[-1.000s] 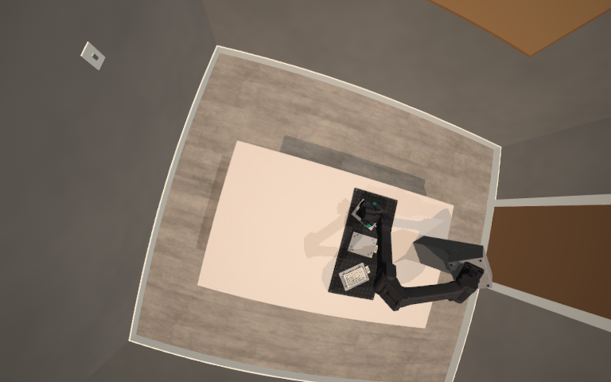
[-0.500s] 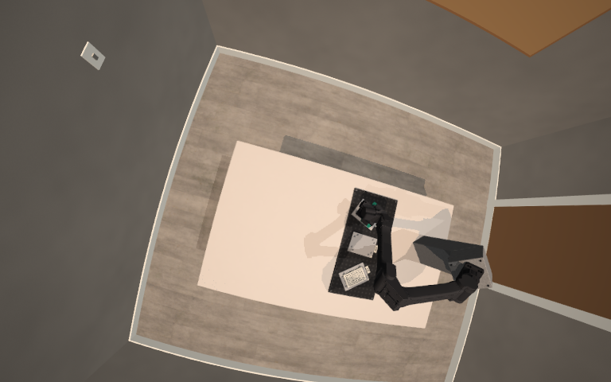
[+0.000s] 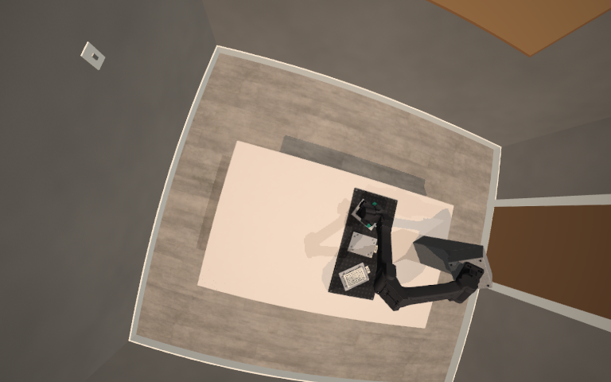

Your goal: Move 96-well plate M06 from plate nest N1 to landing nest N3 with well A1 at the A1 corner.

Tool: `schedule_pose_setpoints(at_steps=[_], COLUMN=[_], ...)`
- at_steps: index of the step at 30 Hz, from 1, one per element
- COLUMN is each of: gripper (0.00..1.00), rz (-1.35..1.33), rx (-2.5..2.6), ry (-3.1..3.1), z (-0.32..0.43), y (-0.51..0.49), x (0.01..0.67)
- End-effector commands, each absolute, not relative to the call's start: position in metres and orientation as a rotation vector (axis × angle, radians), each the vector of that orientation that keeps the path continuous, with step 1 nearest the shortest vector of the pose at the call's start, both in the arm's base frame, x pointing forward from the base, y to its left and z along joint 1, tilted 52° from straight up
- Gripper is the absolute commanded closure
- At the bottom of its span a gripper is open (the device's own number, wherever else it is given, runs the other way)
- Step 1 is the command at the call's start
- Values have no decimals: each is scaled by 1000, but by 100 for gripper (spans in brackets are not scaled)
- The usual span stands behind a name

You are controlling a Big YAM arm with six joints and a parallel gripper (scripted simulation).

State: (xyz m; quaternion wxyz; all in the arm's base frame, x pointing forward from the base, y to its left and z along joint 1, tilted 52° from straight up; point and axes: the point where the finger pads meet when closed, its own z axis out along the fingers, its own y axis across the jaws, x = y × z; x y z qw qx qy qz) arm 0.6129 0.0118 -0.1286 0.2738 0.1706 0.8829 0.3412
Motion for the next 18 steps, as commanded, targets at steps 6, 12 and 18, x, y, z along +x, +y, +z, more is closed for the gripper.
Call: schedule_pose_setpoints(at_steps=[6,12,18], gripper=[0,0,100], rz=[926,926,930], rx=[467,467,460], ry=[2393,2393,2391], z=[-141,-141,-140], y=[20,20,20], x=[606,606,606])
